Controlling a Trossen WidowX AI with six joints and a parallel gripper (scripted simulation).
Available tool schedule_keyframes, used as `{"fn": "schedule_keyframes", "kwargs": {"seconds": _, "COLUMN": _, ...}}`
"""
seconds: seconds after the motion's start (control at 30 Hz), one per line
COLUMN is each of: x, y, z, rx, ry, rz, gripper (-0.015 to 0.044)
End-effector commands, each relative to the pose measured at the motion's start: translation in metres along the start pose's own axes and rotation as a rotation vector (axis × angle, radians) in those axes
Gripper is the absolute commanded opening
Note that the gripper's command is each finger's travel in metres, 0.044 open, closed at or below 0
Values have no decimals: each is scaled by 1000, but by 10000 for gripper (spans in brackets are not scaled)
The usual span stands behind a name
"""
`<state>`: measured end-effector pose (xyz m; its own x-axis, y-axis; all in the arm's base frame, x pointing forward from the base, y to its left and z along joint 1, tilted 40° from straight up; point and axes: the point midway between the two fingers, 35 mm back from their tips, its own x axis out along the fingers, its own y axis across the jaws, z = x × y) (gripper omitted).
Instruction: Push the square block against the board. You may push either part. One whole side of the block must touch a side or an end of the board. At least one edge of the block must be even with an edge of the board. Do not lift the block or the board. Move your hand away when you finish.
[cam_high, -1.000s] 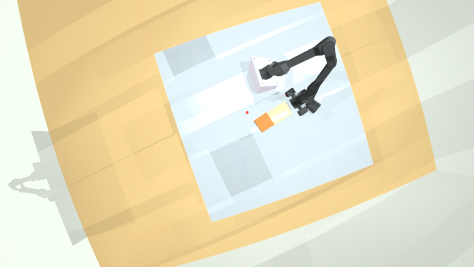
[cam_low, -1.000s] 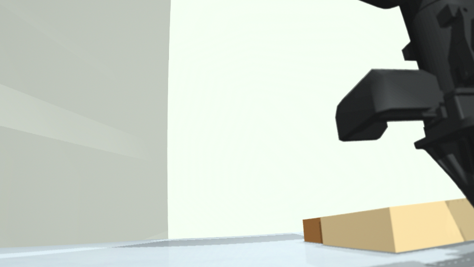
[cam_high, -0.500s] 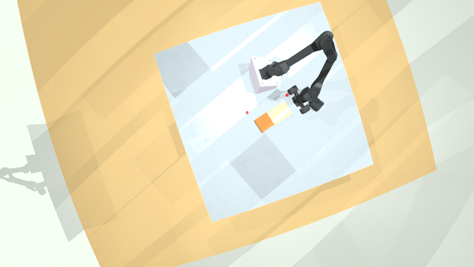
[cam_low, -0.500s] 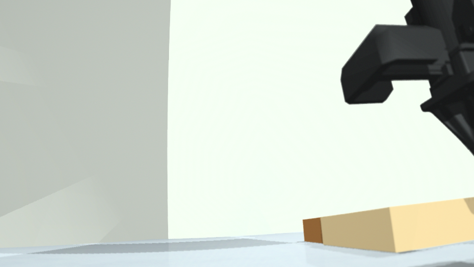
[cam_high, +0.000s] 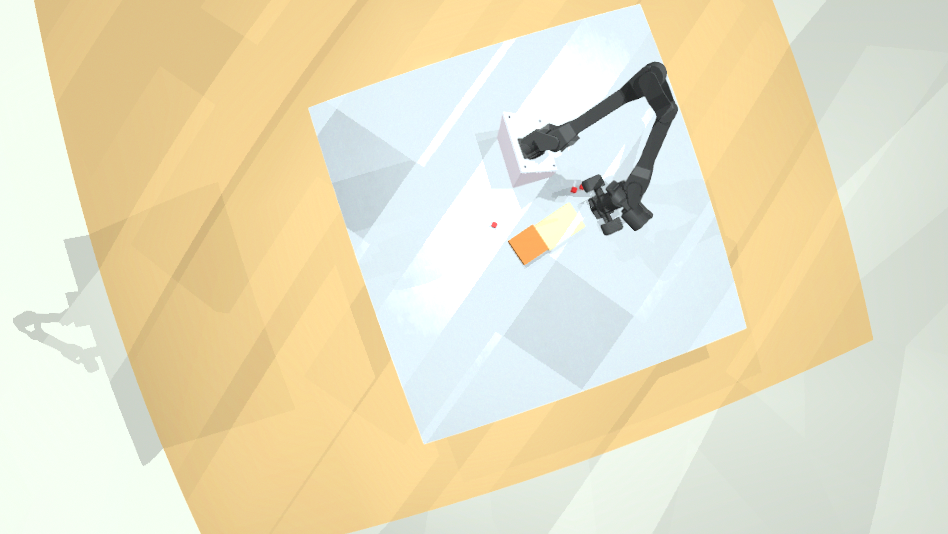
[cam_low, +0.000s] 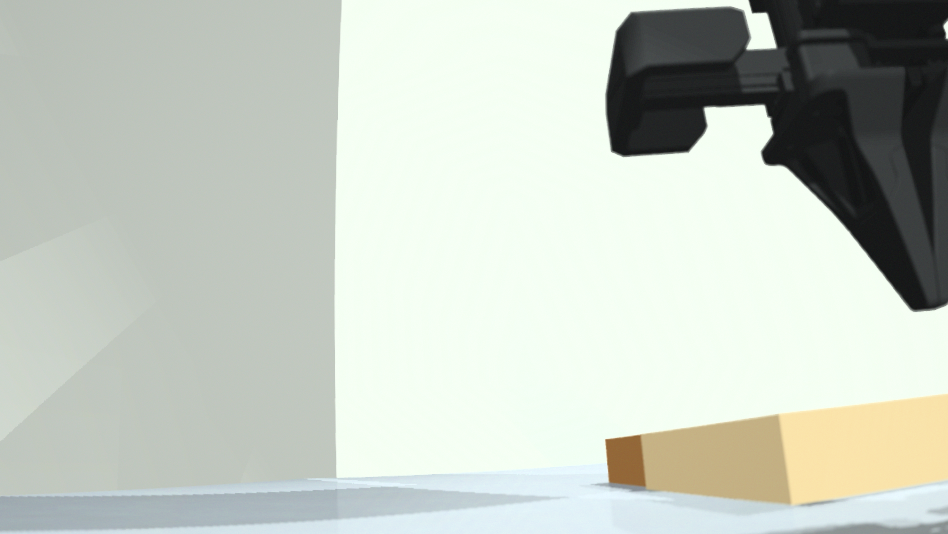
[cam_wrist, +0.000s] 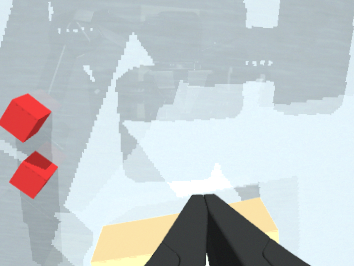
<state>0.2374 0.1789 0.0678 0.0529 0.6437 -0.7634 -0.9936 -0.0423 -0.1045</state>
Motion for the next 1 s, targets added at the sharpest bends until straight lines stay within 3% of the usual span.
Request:
{"fn": "schedule_keyframes", "kwargs": {"seconds": 0.0, "x": 1, "y": -11, "z": -10, "rx": 141, "ry": 4, "rz": 7, "gripper": 0}}
{"fn": "schedule_keyframes", "kwargs": {"seconds": 0.97, "x": -2, "y": -83, "z": -105, "rx": 1129, "ry": 5, "rz": 12, "gripper": 0}}
